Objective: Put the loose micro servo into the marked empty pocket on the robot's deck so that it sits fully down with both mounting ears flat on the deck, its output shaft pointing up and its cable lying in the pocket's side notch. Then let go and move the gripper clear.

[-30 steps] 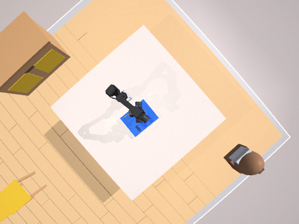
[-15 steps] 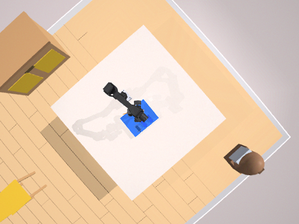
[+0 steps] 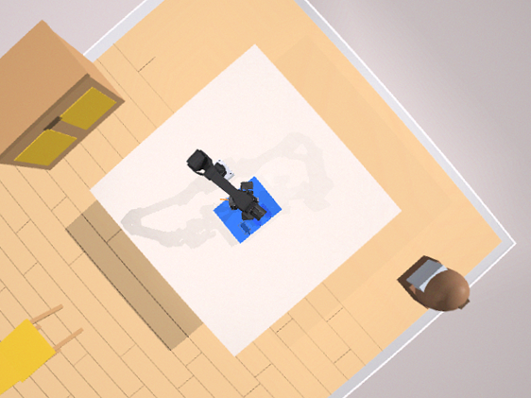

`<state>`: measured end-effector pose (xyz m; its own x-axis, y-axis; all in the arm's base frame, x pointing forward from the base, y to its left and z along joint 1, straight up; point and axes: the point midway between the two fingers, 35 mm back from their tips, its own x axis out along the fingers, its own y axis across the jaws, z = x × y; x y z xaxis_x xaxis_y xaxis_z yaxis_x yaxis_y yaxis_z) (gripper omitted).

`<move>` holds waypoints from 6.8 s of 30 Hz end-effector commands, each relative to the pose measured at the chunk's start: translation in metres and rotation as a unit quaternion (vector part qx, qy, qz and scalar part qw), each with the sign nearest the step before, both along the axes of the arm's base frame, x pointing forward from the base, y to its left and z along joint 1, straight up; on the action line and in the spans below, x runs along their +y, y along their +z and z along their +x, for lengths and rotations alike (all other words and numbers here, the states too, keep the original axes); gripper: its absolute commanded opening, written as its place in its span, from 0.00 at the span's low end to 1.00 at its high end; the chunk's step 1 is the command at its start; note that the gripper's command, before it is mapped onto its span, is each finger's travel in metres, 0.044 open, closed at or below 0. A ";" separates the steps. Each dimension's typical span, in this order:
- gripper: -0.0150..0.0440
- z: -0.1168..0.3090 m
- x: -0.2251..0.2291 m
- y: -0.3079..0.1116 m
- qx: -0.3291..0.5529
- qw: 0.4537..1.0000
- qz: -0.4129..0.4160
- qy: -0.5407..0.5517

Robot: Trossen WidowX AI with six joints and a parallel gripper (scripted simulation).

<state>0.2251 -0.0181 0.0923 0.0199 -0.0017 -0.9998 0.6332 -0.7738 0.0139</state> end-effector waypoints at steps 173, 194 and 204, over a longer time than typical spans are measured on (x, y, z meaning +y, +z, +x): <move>0.25 0.085 -0.141 -0.018 0.006 0.441 -0.030 0.897; 0.25 0.086 -0.141 -0.035 0.006 0.441 -0.030 0.897; 0.25 0.086 -0.141 -0.042 0.006 0.441 -0.030 0.897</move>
